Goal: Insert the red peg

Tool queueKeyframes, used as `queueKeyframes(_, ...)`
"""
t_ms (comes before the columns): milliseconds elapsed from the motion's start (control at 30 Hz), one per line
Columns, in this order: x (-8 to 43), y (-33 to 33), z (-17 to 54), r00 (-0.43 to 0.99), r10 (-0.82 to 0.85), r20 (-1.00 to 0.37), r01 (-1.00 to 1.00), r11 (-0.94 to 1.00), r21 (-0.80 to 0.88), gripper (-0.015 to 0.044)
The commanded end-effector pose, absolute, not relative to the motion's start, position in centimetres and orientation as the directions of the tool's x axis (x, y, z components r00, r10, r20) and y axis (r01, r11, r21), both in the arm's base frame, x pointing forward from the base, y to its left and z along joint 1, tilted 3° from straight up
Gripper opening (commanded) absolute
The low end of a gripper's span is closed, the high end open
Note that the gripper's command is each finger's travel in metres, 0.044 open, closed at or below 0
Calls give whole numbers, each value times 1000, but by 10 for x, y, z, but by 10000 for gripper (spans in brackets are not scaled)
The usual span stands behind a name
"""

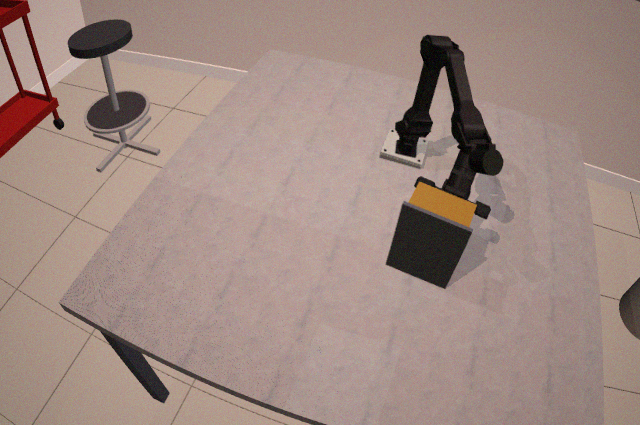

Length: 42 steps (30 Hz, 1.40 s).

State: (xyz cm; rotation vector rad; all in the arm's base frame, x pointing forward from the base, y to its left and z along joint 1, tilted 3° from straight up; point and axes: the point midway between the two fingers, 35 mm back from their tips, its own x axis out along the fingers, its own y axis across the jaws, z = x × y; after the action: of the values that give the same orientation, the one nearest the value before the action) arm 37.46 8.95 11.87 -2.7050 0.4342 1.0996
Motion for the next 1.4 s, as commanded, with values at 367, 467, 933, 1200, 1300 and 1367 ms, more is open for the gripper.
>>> queueKeyframes(367,371,89,97,662,-203,-722,-342,-938,-50,0)
queueKeyframes(467,371,89,97,662,-203,-722,-342,-938,-50,0)
queueKeyframes(933,371,89,96,662,-203,-722,-342,-938,-50,0)
queueKeyframes(1200,371,89,96,662,-203,-722,-342,-938,-50,0)
queueKeyframes(1300,371,89,96,662,-203,-722,-342,-938,-50,0)
queueKeyframes(1367,371,89,96,662,-203,-722,-342,-938,-50,0)
